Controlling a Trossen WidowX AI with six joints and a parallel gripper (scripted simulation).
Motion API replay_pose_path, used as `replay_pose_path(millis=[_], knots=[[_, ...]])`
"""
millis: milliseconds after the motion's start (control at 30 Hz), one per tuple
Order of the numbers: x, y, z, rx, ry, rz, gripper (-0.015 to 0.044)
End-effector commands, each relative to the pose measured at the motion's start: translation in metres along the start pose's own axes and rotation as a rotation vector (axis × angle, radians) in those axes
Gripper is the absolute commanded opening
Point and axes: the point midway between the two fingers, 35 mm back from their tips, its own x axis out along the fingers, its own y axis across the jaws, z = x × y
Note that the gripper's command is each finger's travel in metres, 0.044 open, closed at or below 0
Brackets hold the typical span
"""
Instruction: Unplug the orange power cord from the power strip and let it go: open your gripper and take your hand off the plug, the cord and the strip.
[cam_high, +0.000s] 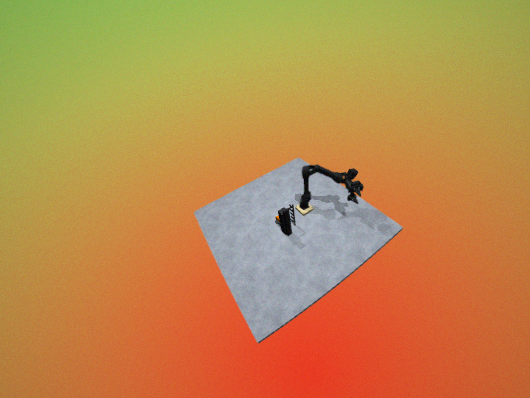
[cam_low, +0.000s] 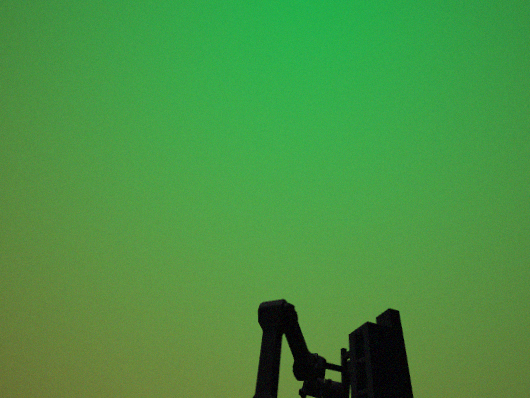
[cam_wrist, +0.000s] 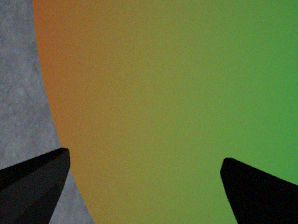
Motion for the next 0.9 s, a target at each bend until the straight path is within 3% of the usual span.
replay_pose_path(millis=[0, 267, 567, 867], knots=[[0.001, 0.0, -0.001, 0.002, 0.001, 0.001, 0.0374], [0.053, -0.008, -0.042, 0.153, 0.106, 0.032, 0.0164], [0.121, -0.019, -0.133, 0.424, 0.292, 0.056, 0.016], [0.16, -0.027, -0.243, 0.722, 0.492, 0.035, 0.016]])
